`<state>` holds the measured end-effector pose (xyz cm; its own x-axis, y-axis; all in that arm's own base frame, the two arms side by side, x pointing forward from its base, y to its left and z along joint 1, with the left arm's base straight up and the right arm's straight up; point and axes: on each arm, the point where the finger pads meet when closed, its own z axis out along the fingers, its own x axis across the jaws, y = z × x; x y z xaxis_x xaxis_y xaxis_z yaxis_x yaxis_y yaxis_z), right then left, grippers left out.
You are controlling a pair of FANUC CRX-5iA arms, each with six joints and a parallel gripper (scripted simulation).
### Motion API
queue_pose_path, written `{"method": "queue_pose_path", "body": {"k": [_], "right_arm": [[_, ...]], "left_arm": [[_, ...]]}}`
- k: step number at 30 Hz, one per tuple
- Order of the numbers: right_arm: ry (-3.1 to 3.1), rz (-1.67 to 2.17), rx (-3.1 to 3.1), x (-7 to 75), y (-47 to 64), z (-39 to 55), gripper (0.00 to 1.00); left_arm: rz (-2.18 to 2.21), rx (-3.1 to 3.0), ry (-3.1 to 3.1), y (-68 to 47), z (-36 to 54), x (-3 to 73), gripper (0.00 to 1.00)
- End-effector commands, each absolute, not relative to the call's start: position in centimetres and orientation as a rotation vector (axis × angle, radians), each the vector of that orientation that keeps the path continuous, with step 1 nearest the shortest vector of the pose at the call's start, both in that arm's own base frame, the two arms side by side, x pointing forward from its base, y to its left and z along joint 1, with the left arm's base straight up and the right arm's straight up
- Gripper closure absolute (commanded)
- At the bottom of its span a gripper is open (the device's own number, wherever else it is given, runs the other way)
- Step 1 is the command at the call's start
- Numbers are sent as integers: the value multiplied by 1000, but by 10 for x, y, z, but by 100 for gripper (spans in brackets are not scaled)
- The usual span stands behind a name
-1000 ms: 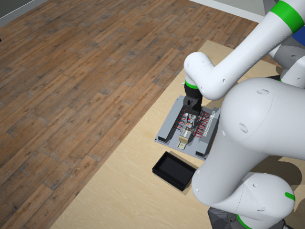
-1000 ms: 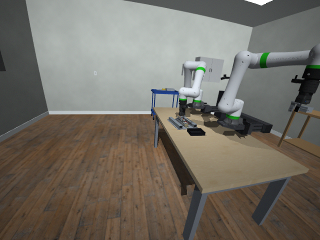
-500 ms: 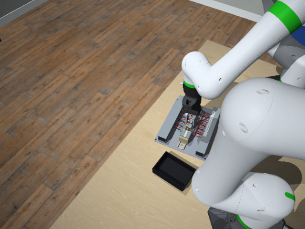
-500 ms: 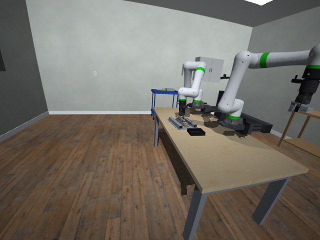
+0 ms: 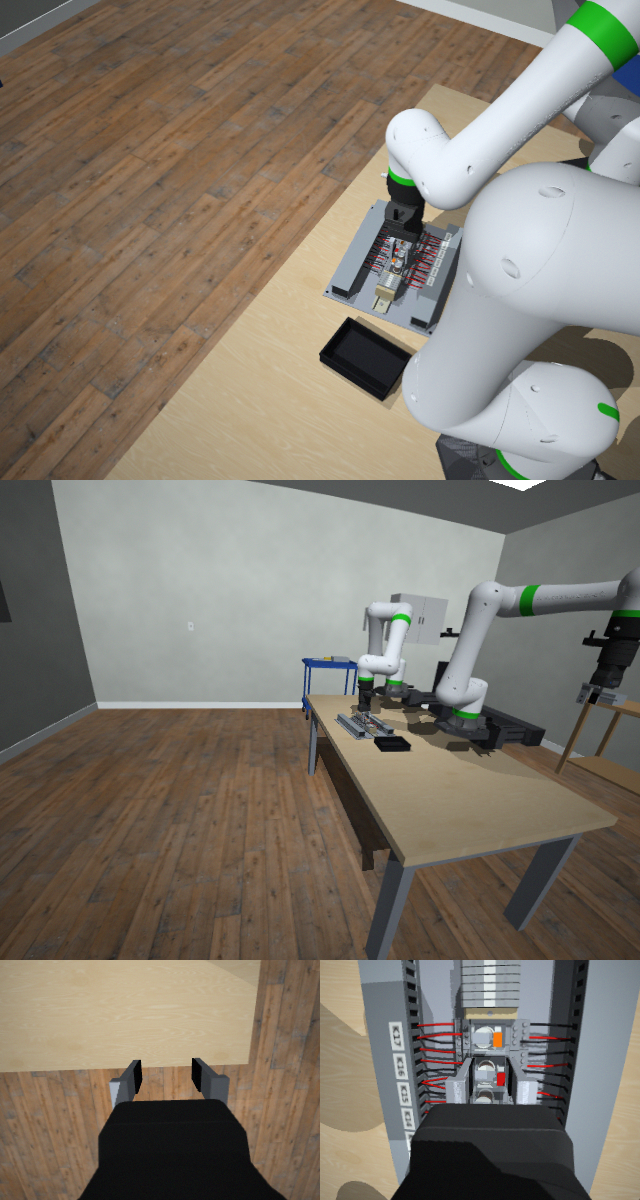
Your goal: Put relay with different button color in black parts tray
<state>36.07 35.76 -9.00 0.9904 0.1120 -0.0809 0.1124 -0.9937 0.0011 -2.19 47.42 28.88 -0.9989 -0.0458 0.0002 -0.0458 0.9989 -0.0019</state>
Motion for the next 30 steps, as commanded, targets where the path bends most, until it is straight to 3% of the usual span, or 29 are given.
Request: {"method": "queue_pose_path", "body": {"k": [1,30], "right_arm": [[177,-123,3130,361,358,-89,100],[177,-49,3134,360,358,-89,100]], "left_arm": [[0,72,-3141,474,290,-22,0],[0,72,-3141,474,290,-22,0]]}}
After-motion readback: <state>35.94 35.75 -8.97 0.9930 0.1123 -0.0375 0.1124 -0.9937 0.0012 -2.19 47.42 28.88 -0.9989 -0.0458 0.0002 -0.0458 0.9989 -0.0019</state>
